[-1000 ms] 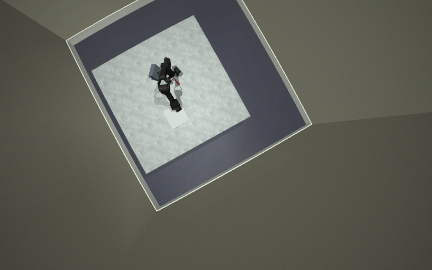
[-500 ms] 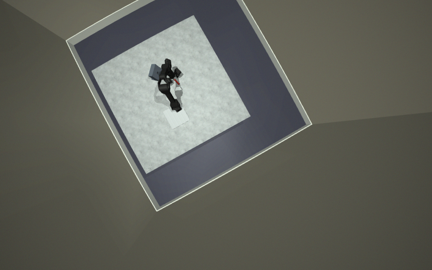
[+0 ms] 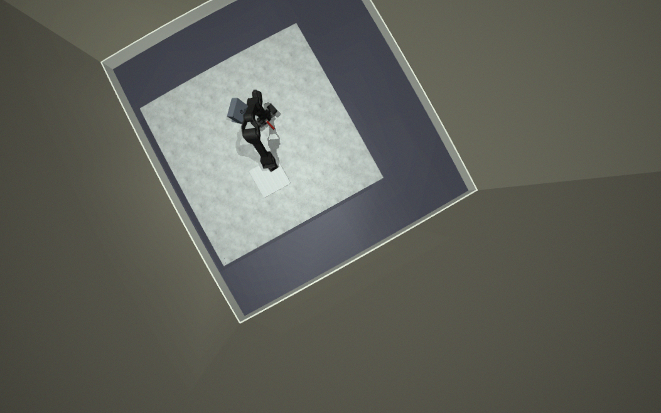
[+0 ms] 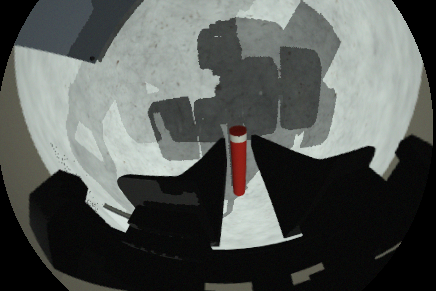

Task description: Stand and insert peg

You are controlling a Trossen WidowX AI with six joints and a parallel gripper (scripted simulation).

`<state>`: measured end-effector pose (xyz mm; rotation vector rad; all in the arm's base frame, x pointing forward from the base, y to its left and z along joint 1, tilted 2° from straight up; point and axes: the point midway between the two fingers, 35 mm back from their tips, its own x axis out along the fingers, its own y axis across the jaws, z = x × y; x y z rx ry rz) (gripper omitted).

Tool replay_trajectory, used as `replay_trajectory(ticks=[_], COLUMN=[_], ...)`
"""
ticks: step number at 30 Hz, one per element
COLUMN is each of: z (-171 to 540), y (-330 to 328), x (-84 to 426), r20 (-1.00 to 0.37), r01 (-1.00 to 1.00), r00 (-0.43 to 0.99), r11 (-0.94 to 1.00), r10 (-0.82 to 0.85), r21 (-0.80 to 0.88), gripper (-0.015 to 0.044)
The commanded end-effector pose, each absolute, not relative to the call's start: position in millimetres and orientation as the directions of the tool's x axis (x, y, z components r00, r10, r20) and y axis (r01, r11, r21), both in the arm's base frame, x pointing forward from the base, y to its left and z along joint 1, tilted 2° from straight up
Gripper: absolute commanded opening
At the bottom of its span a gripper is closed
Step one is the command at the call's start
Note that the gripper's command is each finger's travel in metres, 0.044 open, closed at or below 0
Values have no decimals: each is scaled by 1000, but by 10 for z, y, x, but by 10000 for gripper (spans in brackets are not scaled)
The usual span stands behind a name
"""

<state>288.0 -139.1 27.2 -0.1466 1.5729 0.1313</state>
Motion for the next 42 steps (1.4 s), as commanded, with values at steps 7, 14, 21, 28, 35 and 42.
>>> replay_trajectory(ticks=[7, 14, 21, 28, 35, 42], z=[270, 275, 317, 355, 392, 427], y=[-1388, -1390, -1396, -1401, -1406, -1412], x=[2882, 2879, 2855, 2830, 2803, 2773], r20=[-1000, -1000, -998, -993, -984, -971], r01=[-181, -179, -176, -176, -176, -176], r00=[-4, 2, 61, 120, 179, 236], r11=[984, 984, 984, 984, 984, 984], r10=[-8, -8, 2, 12, 23, 33], r21=[-8, -8, -9, -9, -9, -9], gripper=[57, 49, 49, 49, 49, 49])
